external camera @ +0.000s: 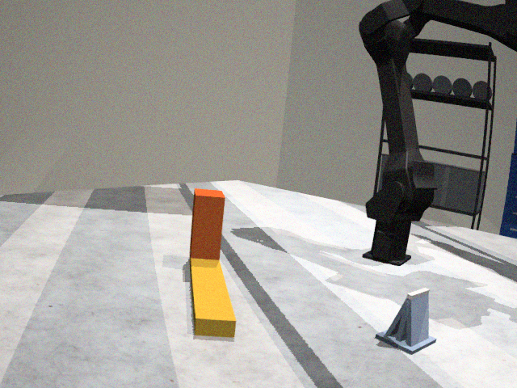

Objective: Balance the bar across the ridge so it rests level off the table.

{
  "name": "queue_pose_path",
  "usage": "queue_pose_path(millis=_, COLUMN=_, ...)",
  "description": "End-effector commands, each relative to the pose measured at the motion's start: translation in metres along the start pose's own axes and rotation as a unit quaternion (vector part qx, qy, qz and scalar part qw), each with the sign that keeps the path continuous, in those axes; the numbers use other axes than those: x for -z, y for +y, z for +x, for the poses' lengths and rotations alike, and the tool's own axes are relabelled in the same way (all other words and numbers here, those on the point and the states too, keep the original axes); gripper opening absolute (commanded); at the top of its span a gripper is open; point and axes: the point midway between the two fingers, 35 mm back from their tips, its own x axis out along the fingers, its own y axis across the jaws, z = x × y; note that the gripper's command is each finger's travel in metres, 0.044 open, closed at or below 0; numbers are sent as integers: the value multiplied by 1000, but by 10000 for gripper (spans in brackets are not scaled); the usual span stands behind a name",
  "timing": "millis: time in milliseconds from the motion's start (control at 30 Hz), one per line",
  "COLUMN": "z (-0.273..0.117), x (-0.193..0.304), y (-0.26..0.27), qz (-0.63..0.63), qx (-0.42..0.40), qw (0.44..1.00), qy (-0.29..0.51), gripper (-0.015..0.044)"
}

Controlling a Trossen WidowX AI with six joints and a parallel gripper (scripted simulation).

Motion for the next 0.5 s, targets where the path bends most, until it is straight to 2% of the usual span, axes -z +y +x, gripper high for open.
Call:
queue_pose_path(millis=0, z=0, x=0, y=0, qz=0, qx=1, qw=1000, qy=-1, gripper=374)
queue_pose_path(millis=67, z=-2, x=-3, y=-4, qz=-4, qx=9, qw=1000, qy=-5, gripper=321)
queue_pose_path(millis=100, z=-3, x=-6, y=-7, qz=-6, qx=16, qw=1000, qy=-9, gripper=315)
queue_pose_path(millis=467, z=-37, x=-54, y=-61, qz=-63, qx=151, qw=984, qy=-68, gripper=315)
